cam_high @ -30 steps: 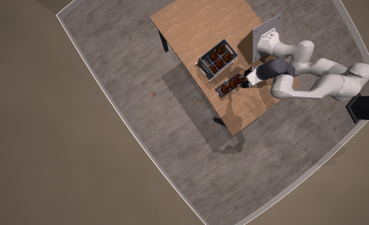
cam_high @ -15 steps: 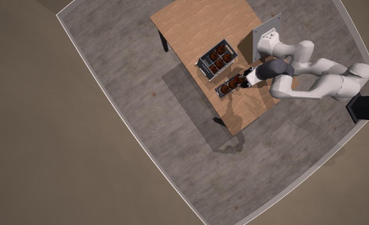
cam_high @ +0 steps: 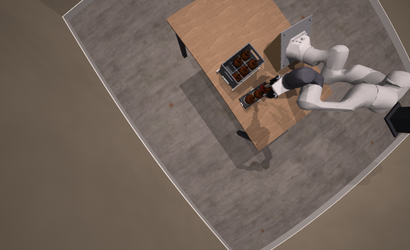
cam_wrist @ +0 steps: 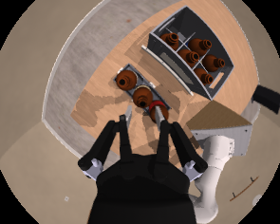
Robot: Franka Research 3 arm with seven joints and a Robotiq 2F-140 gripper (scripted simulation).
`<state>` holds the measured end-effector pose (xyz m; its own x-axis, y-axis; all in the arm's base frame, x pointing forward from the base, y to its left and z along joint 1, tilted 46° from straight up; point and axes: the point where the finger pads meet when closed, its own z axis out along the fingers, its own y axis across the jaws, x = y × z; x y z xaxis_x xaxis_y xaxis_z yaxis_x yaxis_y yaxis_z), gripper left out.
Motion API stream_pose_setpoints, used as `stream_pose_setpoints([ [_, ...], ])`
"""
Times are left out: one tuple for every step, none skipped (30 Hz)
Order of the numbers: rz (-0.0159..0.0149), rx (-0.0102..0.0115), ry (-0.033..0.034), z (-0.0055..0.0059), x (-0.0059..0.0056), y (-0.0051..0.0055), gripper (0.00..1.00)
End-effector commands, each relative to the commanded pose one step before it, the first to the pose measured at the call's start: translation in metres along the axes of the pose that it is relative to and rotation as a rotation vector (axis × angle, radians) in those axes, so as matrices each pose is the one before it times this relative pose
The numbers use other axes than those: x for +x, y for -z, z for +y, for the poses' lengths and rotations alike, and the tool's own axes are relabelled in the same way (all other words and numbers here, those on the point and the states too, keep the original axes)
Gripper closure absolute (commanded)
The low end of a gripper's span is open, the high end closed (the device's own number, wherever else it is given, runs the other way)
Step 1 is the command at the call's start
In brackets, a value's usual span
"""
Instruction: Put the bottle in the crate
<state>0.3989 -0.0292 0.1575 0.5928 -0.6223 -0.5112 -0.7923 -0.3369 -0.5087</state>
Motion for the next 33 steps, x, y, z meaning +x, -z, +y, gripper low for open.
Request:
stream_pose_setpoints([
  [0.00790,0.00330,0.00503,-0.00149,0.00253,-0.00590,0.62],
  [0.00000,0.00000,0.00000,0.00000,0.00000,0.00000,0.62],
  [0.00000,0.00000,0.00000,0.00000,0.00000,0.00000,0.62],
  [0.00000,0.00000,0.00000,-0.00002,-0.00001,-0.00138,0.62],
  [0.00001,-0.00001,-0.00001,-0.00002,-0.00001,-0.00135,0.62],
  [-0.00001,0.00001,0.00001,-0.00003,-0.00001,-0.00132,0.62],
  [0.00000,0.00000,0.00000,-0.00002,-0.00001,-0.00127,0.62],
  [0.00000,-0.00001,-0.00001,-0.00002,-0.00001,-0.00121,0.62],
  [0.00000,0.00000,0.00000,-0.00002,-0.00001,-0.00115,0.62],
  [0.00000,0.00001,0.00001,-0.00003,0.00000,-0.00110,0.62],
  [0.00000,0.00000,0.00000,-0.00002,-0.00001,-0.00103,0.62],
  [0.00000,0.00000,0.00000,-0.00001,-0.00001,-0.00096,0.62],
  [0.00000,-0.00001,-0.00001,-0.00001,-0.00001,-0.00089,0.62],
  [0.00000,0.00000,0.00000,-0.00001,0.00000,-0.00082,0.62],
  [0.00000,0.00001,0.00001,-0.00002,0.00000,-0.00074,0.62],
  [0.00000,0.00000,0.00000,-0.00001,0.00000,-0.00066,0.62],
  [0.00000,0.00000,0.00000,-0.00001,0.00000,-0.00059,0.62],
  [0.00000,0.00000,0.00000,-0.00001,0.00000,-0.00051,0.62],
  [0.00000,0.00000,0.00000,0.00000,0.00000,0.00000,0.62],
  [0.00000,0.00000,0.00000,0.00000,0.00000,0.00000,0.62],
  [0.00000,0.00000,0.00000,-0.00001,0.00000,-0.00043,0.62],
  [0.00000,0.00000,0.00000,0.00000,0.00000,-0.00036,0.62],
  [0.00000,0.00000,0.00000,0.00000,0.00000,-0.00029,0.62],
  [0.00000,0.00000,0.00000,0.00000,0.00000,-0.00023,0.62],
  [0.00000,0.00000,0.00000,0.00000,0.00000,-0.00017,0.62],
  [0.00000,0.00000,0.00000,0.00000,0.00000,-0.00012,0.62],
  [0.00000,0.00000,0.00000,0.00000,0.00000,-0.00007,0.62],
  [0.00000,0.00000,0.00000,0.00000,0.00000,-0.00004,0.62],
  [0.00000,0.00000,0.00000,0.00000,0.00000,-0.00001,0.62],
  [0.00000,0.00000,0.00000,0.00000,0.00000,0.00000,0.62],
  [0.00000,0.00000,0.00000,0.00000,0.00000,0.00000,0.62],
  [0.00000,0.00000,0.00000,0.00000,0.00000,0.00000,0.62],
  [0.00000,0.00000,0.00000,0.00000,0.00000,0.00000,0.62],
])
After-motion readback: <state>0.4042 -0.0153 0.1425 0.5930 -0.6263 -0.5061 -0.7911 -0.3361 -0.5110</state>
